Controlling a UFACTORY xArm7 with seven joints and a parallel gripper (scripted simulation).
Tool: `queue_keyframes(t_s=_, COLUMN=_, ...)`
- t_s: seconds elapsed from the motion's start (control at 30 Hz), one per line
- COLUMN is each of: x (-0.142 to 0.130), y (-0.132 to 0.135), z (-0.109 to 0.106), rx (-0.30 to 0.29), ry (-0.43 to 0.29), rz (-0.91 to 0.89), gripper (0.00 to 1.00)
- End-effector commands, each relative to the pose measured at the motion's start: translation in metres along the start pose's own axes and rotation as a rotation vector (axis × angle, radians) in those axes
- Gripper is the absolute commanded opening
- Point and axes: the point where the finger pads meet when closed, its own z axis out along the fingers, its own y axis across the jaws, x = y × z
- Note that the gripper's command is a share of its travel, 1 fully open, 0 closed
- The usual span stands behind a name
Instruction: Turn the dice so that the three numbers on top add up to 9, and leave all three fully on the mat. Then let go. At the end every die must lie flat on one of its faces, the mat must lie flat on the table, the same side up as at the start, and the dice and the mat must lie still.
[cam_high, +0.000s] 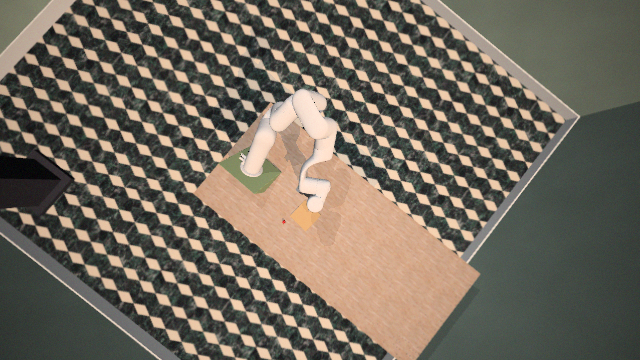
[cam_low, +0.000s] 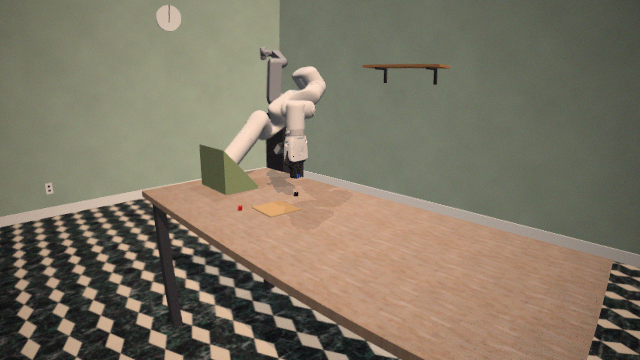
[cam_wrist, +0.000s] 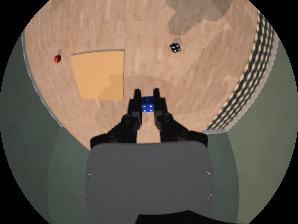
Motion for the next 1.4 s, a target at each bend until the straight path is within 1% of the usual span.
queue_keyframes(t_s=0.0, x=-0.0016, y=-0.0006, z=-0.0014, rx=0.001, ry=-0.004, rz=0.100, gripper=0.11)
queue_keyframes(t_s=0.1, x=-0.0022, y=-0.0006, z=-0.0011, rx=0.001, ry=-0.004, rz=0.211, gripper=0.11)
queue_keyframes(t_s=0.3, x=-0.0029, y=-0.0006, z=-0.0006, rx=0.000, ry=-0.004, rz=0.357, gripper=0.11)
queue_keyframes(t_s=0.33, x=-0.0032, y=-0.0006, z=-0.0004, rx=0.000, ry=-0.003, rz=0.405, gripper=0.11)
queue_keyframes(t_s=0.43, x=-0.0032, y=-0.0006, z=-0.0004, rx=0.000, ry=-0.003, rz=0.412, gripper=0.11)
queue_keyframes(t_s=0.5, x=-0.0039, y=-0.0005, z=0.0000, rx=-0.001, ry=-0.003, rz=0.531, gripper=0.11)
queue_keyframes(t_s=0.63, x=-0.0043, y=-0.0005, z=0.0002, rx=-0.001, ry=-0.003, rz=0.598, gripper=0.11)
queue_keyframes(t_s=0.67, x=-0.0046, y=-0.0005, z=0.0003, rx=-0.001, ry=-0.003, rz=0.653, gripper=0.11)
queue_keyframes(t_s=0.77, x=-0.0050, y=-0.0004, z=0.0006, rx=-0.002, ry=-0.003, rz=0.734, gripper=0.11)
queue_keyframes(t_s=0.8, x=-0.0050, y=-0.0004, z=0.0006, rx=-0.002, ry=-0.003, rz=0.737, gripper=0.11)
queue_keyframes(t_s=0.83, x=-0.0053, y=-0.0004, z=0.0008, rx=-0.002, ry=-0.003, rz=0.790, gripper=0.11)
queue_keyframes(t_s=0.93, x=-0.0058, y=-0.0004, z=0.0010, rx=-0.002, ry=-0.002, rz=0.872, gripper=0.11)
queue_keyframes(t_s=1.03, x=-0.0059, y=-0.0004, z=0.0011, rx=-0.002, ry=-0.002, rz=0.886, gripper=0.11)
queue_keyframes(t_s=1.07, x=-0.0063, y=-0.0003, z=0.0013, rx=-0.002, ry=-0.002, rz=0.963, gripper=0.11)
queue_keyframes(t_s=1.1, x=-0.0065, y=-0.0003, z=0.0014, rx=-0.002, ry=-0.002, rz=0.998, gripper=0.11)
queue_keyframes(t_s=1.2, x=-0.0068, y=-0.0003, z=0.0015, rx=-0.002, ry=-0.002, rz=1.043, gripper=0.11)
queue_keyframes(t_s=1.23, x=-0.0071, y=-0.0003, z=0.0017, rx=-0.003, ry=-0.002, rz=1.098, gripper=0.11)
queue_keyframes(t_s=1.37, x=-0.0077, y=-0.0002, z=0.0020, rx=-0.003, ry=-0.002, rz=1.205, gripper=0.11)
